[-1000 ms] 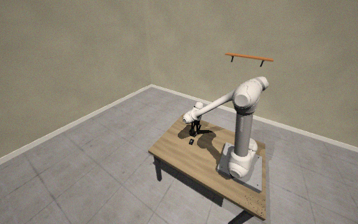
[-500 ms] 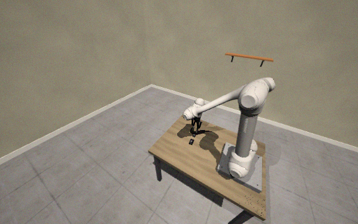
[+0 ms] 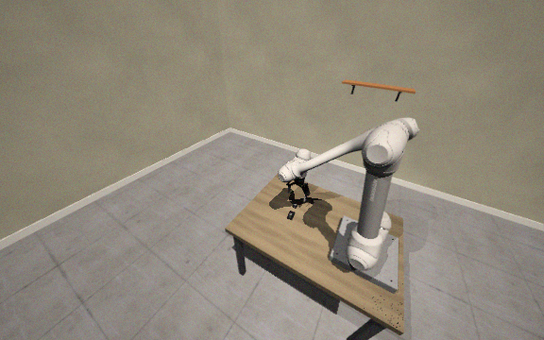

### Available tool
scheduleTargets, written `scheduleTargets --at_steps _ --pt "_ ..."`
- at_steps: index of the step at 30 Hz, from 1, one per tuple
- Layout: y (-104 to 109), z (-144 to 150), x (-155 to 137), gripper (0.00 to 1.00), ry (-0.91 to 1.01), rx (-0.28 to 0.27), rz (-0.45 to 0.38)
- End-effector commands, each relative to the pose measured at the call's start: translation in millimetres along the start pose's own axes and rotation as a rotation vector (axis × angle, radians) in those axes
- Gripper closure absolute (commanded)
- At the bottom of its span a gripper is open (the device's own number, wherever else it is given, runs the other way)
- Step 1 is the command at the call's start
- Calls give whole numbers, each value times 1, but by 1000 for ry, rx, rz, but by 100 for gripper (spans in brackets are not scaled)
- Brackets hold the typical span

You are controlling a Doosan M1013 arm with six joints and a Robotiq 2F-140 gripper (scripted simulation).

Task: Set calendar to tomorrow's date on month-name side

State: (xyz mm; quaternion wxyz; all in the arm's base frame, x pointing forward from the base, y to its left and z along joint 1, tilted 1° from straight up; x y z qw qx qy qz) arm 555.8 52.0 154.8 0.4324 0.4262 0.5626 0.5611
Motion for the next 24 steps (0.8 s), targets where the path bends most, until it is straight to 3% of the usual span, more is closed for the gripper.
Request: scheduleTargets --at_steps 1,10,24 --pt "0 0 0 0 0 0 0" --pt "0 0 0 0 -36 0 0" --pt "-3 0 0 0 -526 0 0"
Point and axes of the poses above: the point where the finger pads meet when closed, its own y axis back along the fingers, its own z axis across the jaws, x = y × z, the point moved 7 cm from there along y, back along the fingers, and after that the axes turned 10 degrees about y, right-handed, at the moved point
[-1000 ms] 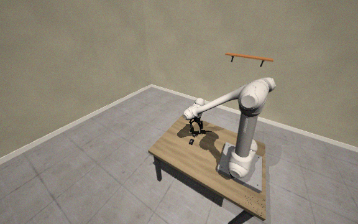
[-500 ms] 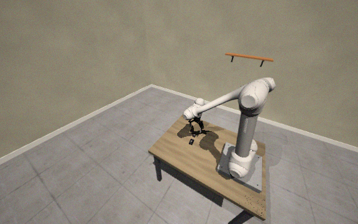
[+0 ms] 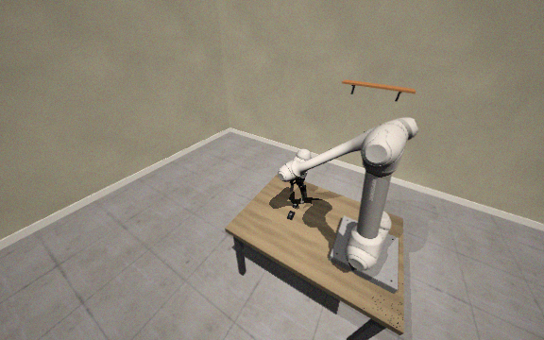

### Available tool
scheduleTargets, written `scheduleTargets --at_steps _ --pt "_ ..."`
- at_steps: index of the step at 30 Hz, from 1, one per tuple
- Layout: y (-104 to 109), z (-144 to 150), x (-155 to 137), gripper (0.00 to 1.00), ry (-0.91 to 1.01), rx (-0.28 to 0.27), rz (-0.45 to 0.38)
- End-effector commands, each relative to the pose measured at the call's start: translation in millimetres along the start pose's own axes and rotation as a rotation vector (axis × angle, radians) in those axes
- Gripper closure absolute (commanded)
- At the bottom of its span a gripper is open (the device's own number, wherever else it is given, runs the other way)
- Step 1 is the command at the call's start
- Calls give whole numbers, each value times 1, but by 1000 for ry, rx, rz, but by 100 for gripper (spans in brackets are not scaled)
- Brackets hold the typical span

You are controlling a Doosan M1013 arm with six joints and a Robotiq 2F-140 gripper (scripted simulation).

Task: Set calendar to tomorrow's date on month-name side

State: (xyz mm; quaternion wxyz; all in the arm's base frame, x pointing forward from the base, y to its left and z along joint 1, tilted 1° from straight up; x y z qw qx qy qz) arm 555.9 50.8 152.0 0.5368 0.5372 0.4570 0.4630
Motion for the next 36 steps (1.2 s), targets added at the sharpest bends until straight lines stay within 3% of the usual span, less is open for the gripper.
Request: scheduleTargets --at_steps 1,28,36 --pt "-1 0 1 0 -106 -2 -13" --pt "-7 0 0 0 -1052 -8 -10" --pt "-7 0 0 0 -1126 -8 -10"
Point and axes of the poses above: the point where the finger pads meet when closed, its own y axis back along the fingers, its own z axis across the jaws, x = y × z, the point moved 7 cm from there along y, back along the fingers, and after that the axes turned 10 degrees about y, right-handed, at the moved point
